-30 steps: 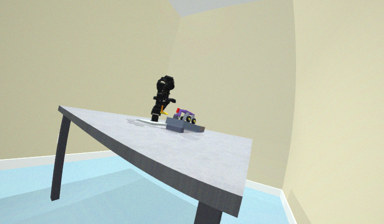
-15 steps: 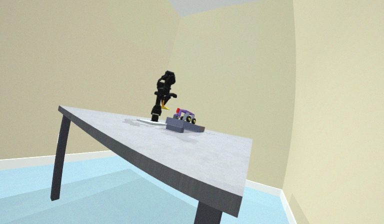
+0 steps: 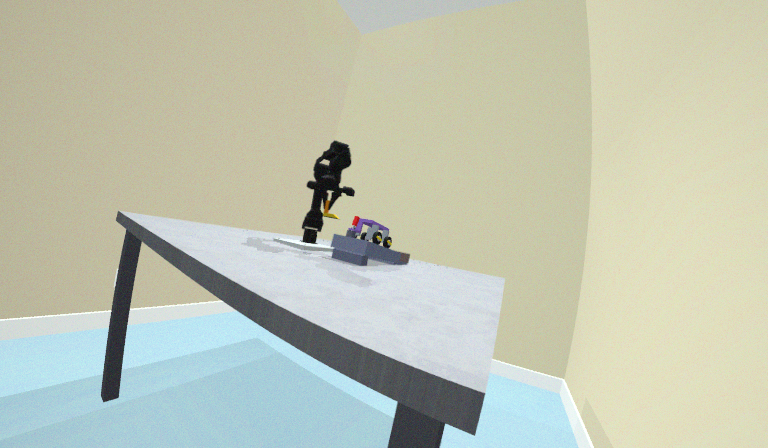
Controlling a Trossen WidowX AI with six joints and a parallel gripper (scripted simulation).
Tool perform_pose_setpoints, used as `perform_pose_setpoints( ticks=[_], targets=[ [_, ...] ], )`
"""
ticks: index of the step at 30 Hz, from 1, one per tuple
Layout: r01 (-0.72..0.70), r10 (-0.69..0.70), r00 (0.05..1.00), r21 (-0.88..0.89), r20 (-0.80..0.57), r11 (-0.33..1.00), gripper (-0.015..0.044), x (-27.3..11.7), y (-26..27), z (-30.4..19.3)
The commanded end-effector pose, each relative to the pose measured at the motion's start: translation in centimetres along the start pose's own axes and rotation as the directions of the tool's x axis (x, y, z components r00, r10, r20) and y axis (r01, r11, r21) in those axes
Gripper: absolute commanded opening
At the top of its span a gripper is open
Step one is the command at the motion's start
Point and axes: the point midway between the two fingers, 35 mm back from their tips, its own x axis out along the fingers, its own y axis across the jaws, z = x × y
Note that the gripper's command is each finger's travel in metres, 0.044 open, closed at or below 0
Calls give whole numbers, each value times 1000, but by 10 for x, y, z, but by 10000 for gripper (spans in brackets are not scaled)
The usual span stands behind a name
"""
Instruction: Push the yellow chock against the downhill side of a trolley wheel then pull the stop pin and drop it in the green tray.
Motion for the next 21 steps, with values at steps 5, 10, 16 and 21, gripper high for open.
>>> perform_pose_setpoints(
  ticks=[5,10,16,21],
  targets=[
    [3,-3,1000,-261,3,965,0,-1,0,1],
    [4,-3,1000,-424,3,906,0,-1,0,1],
    [5,-3,1000,-603,3,798,0,-1,0,1],
    [5,-4,1000,-732,3,681,0,-1,0,1]
  ],
)
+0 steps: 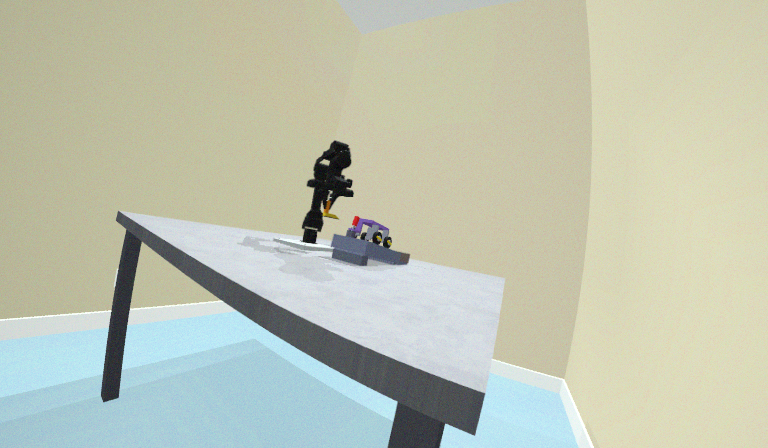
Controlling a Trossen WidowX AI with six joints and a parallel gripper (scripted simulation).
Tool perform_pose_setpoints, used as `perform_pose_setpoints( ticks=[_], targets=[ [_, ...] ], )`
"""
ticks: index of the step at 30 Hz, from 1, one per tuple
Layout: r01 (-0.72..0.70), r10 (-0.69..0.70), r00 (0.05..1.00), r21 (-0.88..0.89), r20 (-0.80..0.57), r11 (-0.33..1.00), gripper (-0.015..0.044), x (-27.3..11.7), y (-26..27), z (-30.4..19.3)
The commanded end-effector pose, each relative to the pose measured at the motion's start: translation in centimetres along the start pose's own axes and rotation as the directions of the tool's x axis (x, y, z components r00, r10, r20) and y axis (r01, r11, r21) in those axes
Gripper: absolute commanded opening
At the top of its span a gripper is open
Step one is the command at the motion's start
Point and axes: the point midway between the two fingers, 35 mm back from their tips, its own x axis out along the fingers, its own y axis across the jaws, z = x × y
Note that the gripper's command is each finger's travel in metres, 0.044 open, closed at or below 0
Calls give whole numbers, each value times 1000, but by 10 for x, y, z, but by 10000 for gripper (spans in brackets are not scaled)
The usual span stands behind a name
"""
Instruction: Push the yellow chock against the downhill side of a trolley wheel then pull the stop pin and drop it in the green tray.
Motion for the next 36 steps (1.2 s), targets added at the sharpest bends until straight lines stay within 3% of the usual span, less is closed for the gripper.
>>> perform_pose_setpoints(
  ticks=[1,17,36],
  targets=[
    [4,-4,1000,-127,0,992,0,-1,-1,0],
    [4,-5,1000,-632,0,775,0,-1,-1,0],
    [2,-5,1000,-974,1,226,0,-1,-1,0]
  ],
)
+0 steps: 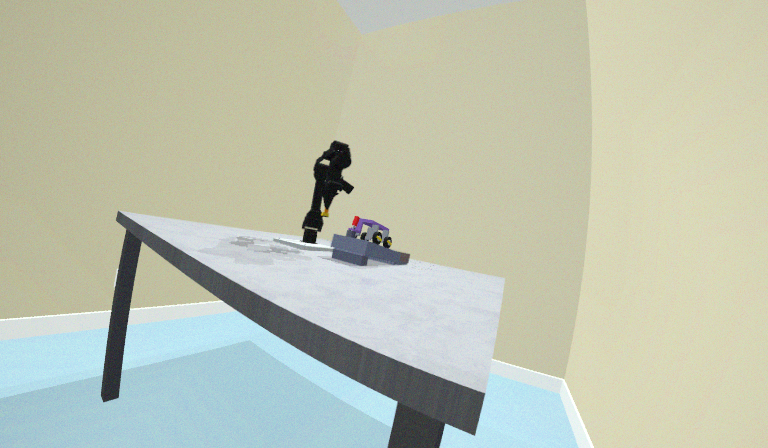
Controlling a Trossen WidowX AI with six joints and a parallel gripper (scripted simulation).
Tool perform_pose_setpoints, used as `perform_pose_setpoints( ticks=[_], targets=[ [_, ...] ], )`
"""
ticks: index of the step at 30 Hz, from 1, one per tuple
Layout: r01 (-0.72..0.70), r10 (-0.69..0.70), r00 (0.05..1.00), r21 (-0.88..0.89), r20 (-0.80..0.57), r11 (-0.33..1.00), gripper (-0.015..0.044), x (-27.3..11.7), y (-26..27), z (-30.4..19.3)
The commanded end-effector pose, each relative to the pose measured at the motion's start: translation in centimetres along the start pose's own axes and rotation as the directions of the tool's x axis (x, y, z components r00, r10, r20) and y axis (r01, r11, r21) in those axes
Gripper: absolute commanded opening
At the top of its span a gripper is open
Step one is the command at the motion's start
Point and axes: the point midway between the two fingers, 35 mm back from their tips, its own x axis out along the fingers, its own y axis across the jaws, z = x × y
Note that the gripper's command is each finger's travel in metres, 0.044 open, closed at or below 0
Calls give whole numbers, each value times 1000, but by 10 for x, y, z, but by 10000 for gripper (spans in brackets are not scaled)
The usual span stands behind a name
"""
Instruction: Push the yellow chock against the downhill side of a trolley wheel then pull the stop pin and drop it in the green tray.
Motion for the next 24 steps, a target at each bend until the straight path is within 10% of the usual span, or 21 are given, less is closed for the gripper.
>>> perform_pose_setpoints(
  ticks=[1,24],
  targets=[
    [2,-3,1000,-125,-4,992,0,-1,0,-1],
    [0,-4,1000,-663,-4,749,0,-1,0,-1]
  ],
)
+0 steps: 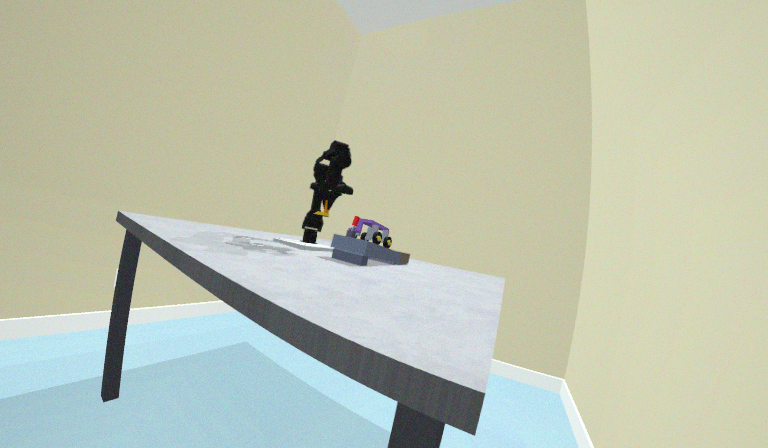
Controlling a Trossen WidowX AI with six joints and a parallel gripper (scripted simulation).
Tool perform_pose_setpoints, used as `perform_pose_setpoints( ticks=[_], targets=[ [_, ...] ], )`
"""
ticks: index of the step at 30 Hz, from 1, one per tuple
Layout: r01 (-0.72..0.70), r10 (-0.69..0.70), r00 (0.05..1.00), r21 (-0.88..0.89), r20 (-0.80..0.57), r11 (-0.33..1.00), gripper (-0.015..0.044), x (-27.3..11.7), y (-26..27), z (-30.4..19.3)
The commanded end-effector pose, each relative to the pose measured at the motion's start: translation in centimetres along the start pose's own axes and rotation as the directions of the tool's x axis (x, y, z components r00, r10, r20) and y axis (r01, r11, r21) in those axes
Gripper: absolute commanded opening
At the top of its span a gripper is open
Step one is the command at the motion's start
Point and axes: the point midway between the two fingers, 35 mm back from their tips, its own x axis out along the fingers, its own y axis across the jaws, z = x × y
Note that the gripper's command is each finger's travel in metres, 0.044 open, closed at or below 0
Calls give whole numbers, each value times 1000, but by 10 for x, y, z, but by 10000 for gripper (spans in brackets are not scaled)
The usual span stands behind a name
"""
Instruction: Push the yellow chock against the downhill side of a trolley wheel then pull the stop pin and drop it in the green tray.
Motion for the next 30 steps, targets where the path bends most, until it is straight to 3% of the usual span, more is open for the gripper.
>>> perform_pose_setpoints(
  ticks=[1,30],
  targets=[
    [-1,1,1000,-18,-4,1000,0,0,0,0],
    [2,-2,1000,-18,5,1000,0,4,-27,98]
  ],
)
